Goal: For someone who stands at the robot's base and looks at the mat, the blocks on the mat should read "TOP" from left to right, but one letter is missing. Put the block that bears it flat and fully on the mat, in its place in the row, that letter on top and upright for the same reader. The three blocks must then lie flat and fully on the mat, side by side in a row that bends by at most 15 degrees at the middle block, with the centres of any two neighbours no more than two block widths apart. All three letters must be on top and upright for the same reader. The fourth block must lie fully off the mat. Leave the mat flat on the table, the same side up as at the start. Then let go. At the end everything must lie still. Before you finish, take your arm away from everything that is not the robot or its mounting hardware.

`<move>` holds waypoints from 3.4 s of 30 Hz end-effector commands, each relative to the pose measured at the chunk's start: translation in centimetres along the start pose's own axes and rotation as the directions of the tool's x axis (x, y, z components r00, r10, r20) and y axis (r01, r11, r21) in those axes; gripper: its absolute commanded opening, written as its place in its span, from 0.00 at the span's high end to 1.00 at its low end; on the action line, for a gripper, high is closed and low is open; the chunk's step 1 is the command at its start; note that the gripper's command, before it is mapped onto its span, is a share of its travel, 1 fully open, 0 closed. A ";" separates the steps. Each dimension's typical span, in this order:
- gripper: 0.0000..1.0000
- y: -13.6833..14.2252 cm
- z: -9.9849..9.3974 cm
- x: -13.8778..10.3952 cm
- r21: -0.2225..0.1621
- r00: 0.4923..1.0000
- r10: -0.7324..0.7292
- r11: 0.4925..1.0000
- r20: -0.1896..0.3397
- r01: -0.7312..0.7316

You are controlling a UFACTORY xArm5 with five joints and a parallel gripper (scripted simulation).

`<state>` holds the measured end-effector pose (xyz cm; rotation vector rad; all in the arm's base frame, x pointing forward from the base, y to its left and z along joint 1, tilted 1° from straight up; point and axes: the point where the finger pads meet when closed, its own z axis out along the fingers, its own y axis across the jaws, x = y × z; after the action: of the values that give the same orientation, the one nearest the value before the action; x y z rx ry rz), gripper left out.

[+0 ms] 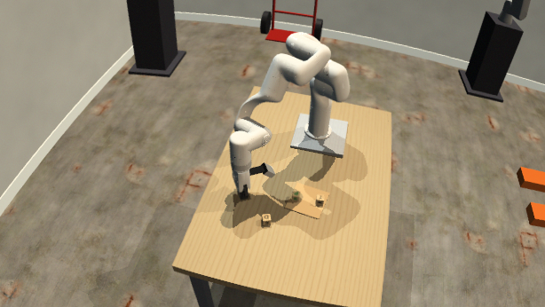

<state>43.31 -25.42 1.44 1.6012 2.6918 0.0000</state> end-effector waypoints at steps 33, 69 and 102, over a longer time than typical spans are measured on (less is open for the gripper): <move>0.73 0.1 -0.2 -0.1 -0.002 1.000 0.000 1.000 0.003 0.000; 0.73 0.3 -10.1 0.1 -0.002 1.000 -0.006 1.000 0.003 0.006; 0.73 6.1 -10.3 8.9 -0.002 0.519 -0.854 0.519 -0.001 0.854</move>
<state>44.23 -15.62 11.54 0.2360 3.1298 -0.0013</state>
